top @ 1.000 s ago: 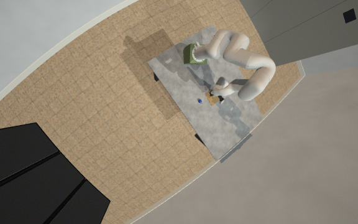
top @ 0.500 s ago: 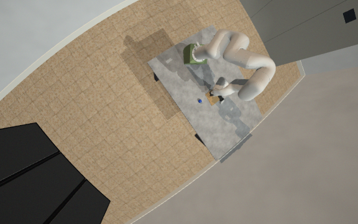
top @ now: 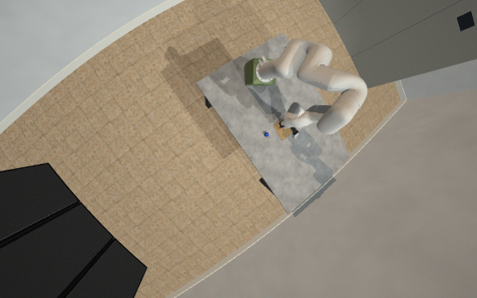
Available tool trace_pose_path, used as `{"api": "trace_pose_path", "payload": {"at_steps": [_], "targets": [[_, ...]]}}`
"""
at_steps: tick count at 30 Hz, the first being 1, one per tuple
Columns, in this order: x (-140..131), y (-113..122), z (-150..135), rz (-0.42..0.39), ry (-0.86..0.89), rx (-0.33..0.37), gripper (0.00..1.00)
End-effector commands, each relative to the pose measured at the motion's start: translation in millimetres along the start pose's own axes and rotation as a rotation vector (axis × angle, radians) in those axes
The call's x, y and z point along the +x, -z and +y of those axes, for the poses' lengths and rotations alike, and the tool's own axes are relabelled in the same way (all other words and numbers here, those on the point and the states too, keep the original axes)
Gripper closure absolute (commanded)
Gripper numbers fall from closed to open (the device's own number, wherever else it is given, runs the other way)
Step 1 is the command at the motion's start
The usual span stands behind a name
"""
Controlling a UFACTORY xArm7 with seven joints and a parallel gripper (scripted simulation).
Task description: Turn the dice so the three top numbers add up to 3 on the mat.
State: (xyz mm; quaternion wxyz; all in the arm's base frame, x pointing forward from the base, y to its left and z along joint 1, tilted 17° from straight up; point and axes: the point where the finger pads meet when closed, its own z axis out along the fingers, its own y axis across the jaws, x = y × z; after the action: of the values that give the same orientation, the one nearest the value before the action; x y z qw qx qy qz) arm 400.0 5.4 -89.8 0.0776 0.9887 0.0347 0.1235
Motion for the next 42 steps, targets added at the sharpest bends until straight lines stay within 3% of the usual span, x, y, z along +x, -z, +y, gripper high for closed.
{"api": "trace_pose_path", "payload": {"at_steps": [1, 42], "targets": [[0.9, 0.5, -0.2, 0.002, 0.0, 0.001, 0.79], [0.9, -3.8, -0.2, 0.002, 0.0, 0.001, 0.79]]}}
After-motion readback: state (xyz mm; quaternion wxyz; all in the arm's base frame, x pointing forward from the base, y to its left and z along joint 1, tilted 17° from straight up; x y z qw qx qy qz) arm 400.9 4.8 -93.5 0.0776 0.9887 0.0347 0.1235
